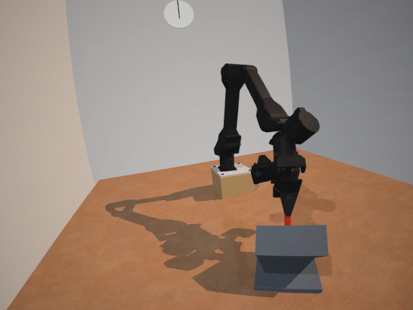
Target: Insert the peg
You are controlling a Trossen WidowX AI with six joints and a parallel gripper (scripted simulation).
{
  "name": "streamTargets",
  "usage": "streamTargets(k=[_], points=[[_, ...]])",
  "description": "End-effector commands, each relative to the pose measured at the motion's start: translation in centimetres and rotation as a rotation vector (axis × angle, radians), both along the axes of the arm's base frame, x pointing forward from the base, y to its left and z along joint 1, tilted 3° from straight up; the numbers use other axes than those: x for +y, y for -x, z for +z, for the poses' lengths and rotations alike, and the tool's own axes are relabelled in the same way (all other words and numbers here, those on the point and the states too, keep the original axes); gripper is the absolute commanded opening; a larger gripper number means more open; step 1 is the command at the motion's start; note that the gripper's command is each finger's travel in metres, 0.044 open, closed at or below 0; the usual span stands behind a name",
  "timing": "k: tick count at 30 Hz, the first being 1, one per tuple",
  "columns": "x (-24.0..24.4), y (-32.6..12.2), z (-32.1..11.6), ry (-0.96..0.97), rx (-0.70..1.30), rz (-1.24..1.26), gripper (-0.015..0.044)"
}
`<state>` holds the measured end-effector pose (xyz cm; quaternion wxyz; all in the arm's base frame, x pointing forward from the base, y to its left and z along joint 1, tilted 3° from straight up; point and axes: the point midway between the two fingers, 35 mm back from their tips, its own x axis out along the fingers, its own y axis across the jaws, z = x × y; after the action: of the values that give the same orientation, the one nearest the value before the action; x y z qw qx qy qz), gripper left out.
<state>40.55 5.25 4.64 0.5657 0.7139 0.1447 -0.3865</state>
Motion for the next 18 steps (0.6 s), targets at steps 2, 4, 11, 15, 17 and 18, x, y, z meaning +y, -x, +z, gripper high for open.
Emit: streamTargets(k=[2,4,11,15,17,18], points=[[0.04,-0.37,-0.2,0.0,-0.001,0.007,0.0],[0.01,-0.44,-0.28,0.0,-0.001,0.007,0.0],[-0.09,-0.66,-0.57,0.0,-0.001,0.007,0.0],[-0.14,-0.78,-0.71,0.0,-0.001,0.007,0.0],[-0.15,-0.84,-0.76,0.0,-0.001,0.007,0.0],[-0.16,-0.88,-0.79,0.0,-0.001,0.007,0.0]])
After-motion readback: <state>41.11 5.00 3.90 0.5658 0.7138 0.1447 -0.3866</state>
